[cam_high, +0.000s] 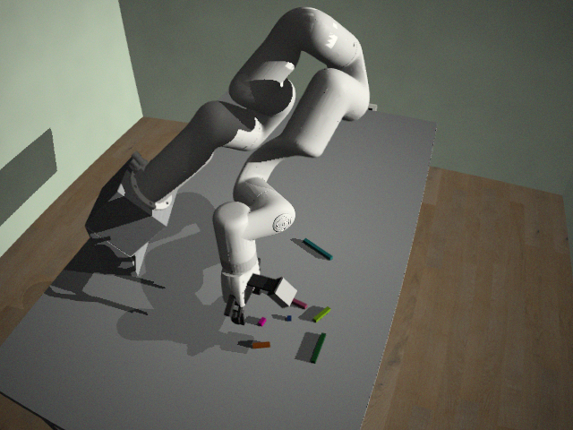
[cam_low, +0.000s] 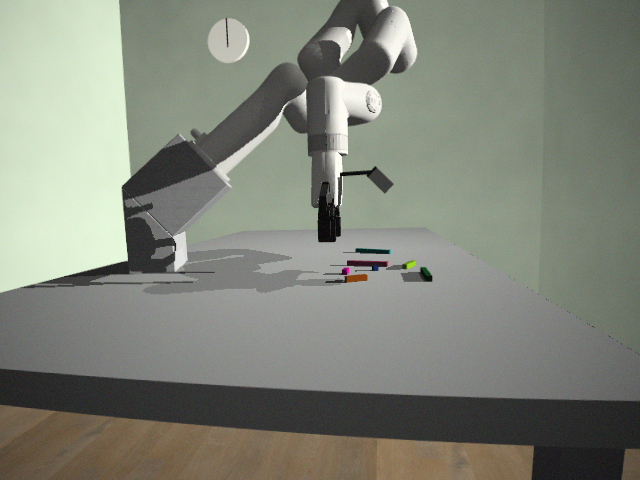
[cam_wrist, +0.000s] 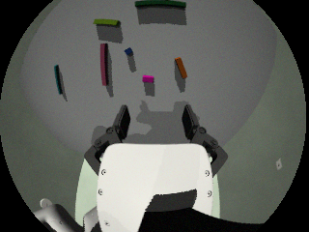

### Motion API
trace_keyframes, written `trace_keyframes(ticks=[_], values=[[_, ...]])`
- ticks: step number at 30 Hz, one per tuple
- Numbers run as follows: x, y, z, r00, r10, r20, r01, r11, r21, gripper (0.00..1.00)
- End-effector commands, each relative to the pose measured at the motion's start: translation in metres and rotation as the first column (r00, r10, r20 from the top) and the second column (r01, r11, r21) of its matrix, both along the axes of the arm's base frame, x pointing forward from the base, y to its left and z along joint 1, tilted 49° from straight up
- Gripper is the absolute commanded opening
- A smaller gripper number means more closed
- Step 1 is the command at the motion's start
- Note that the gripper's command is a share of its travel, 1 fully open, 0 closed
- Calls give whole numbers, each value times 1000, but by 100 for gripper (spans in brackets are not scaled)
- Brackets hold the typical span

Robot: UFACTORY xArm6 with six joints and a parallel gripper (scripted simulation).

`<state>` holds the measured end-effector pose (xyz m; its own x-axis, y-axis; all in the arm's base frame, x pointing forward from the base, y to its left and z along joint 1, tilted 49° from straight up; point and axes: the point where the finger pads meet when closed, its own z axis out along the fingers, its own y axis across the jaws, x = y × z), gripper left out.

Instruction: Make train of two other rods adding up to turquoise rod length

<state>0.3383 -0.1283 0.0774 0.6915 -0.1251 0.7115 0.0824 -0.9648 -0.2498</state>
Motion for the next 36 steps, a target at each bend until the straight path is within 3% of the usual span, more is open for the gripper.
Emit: trace_keyframes(ticks=[1, 13, 17, 25, 26, 36], values=[[0, 0, 0, 1000, -1, 1, 1, 1000, -1, 100], [1, 0, 1, 1000, 11, 4, -11, 1000, -14, 100], [6, 2, 7, 992, 121, 30, -116, 985, -130, 100], [11, 4, 12, 975, 217, 43, -201, 952, -233, 100], [13, 5, 15, 962, 269, 46, -245, 926, -288, 100], [22, 9, 25, 902, 431, 36, -368, 808, -459, 100]])
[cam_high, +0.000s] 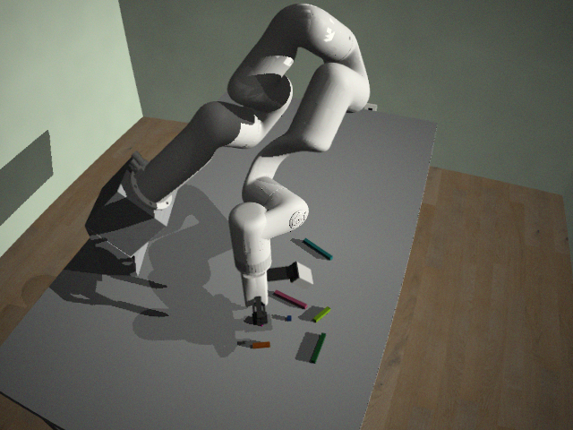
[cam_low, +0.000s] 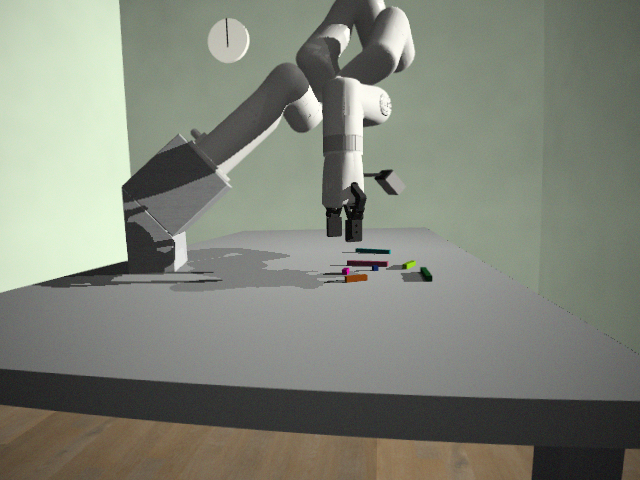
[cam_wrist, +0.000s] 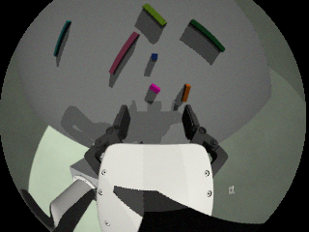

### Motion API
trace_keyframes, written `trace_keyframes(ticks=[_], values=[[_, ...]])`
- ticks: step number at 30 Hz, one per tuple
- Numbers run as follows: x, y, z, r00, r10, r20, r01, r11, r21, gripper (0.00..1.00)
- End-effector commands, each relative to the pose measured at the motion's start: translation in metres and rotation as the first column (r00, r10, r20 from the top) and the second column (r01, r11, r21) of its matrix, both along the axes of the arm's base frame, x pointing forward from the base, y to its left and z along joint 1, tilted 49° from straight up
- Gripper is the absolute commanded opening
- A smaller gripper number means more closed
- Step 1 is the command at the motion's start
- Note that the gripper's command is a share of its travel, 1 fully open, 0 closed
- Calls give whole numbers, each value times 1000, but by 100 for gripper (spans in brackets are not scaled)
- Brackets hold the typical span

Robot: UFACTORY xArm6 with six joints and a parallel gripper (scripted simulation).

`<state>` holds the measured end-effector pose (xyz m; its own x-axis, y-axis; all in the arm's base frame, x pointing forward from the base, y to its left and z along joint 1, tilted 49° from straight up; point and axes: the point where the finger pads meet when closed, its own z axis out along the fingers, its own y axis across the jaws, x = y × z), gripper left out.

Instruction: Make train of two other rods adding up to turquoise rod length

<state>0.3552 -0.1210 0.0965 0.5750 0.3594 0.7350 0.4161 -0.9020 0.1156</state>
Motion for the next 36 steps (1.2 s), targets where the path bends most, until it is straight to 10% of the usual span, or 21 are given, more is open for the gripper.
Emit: trace_keyframes(ticks=[1, 23, 36], values=[[5, 2, 7, 993, 108, 41, -102, 987, -123, 100], [22, 12, 29, 893, 448, 54, -370, 795, -481, 100], [34, 20, 47, 755, 656, -18, -478, 531, -700, 100]])
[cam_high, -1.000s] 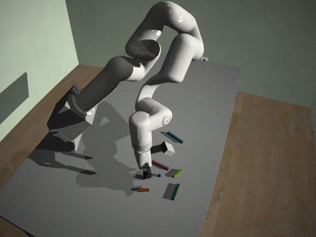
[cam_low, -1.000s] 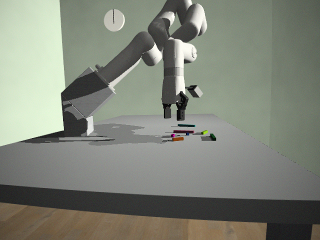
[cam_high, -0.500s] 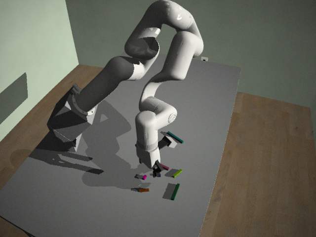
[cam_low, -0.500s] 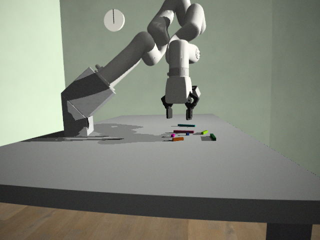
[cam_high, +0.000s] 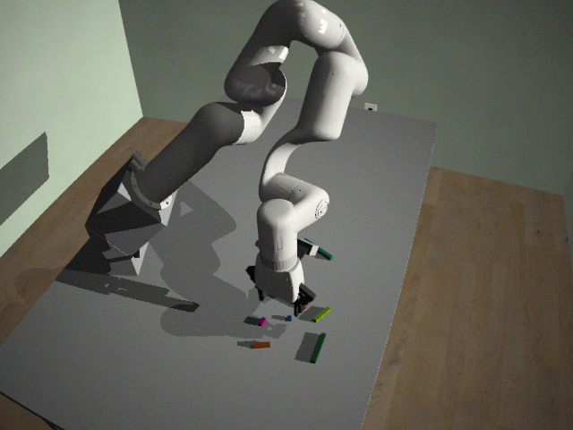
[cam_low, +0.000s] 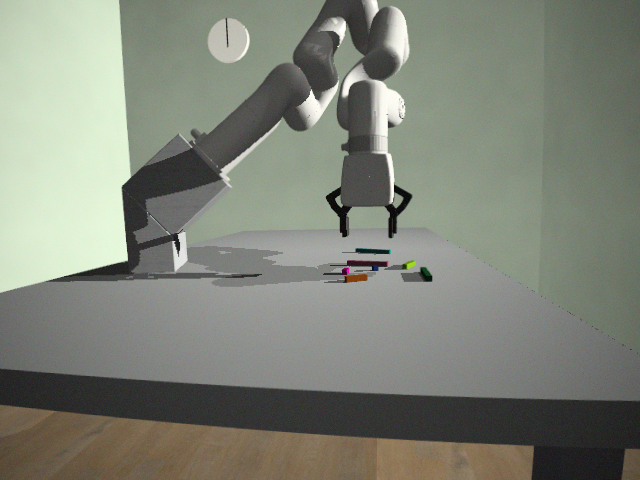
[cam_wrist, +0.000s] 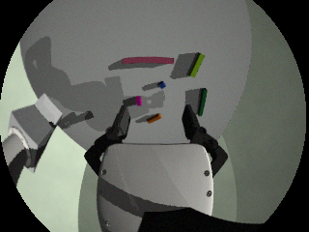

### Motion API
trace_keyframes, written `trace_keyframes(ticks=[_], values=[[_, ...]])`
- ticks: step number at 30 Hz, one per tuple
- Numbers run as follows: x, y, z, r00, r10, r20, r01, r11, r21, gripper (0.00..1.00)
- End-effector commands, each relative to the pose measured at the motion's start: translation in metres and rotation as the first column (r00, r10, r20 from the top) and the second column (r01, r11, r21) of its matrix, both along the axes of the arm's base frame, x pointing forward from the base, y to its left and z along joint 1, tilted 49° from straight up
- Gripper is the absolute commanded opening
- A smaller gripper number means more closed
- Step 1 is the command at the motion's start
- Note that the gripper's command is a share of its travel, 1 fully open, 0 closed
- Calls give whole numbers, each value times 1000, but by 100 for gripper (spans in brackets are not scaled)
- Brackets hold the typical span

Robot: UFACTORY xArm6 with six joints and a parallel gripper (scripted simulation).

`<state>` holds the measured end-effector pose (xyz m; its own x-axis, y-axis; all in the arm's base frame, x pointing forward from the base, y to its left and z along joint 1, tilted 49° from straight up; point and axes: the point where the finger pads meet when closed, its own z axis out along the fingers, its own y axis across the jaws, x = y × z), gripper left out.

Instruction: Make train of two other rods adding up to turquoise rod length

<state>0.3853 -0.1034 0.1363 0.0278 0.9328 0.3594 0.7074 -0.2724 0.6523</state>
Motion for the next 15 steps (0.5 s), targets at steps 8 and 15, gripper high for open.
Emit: trace_keyframes(ticks=[8, 15], values=[[5, 3, 8, 994, 101, 47, -95, 989, -117, 100], [5, 3, 8, 994, 101, 47, -95, 989, -117, 100]])
